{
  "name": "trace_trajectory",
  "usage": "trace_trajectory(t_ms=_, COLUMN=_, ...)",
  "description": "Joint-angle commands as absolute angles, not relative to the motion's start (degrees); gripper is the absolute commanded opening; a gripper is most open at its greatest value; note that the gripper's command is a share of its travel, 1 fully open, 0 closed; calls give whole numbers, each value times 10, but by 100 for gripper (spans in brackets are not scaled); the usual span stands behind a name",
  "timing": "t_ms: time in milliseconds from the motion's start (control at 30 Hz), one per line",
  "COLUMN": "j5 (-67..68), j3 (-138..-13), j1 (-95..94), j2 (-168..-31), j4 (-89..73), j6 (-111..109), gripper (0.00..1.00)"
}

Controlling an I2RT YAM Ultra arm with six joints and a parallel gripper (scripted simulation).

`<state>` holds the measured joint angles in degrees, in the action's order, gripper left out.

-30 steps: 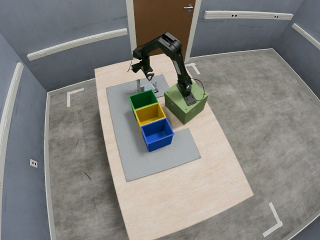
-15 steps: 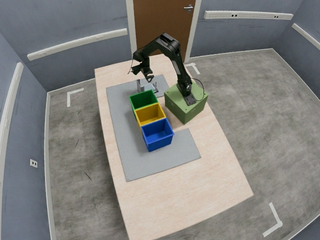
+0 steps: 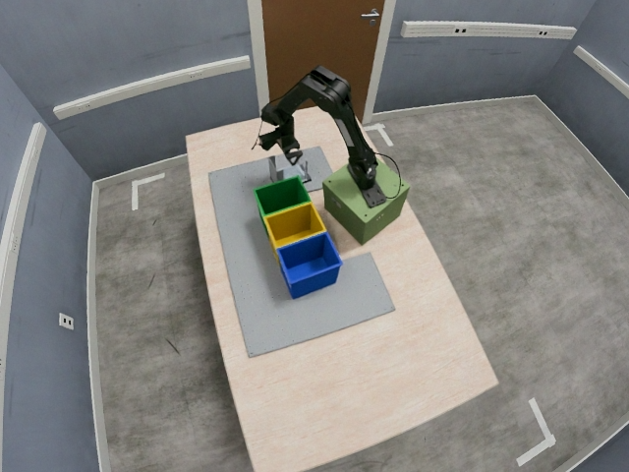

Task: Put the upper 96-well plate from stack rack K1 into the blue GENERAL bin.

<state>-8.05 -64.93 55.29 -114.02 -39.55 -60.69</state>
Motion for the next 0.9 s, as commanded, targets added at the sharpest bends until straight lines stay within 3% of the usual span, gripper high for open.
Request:
trace_trajectory(t_ms=0, j5=-82, j3=-639, j1=547, j2=-1150, j4=-373, j6=-600, gripper=100)
trace_trajectory(t_ms=867, j5=-81, j3=-620, j1=539, j2=-1207, j4=-294, j6=-591, gripper=100)
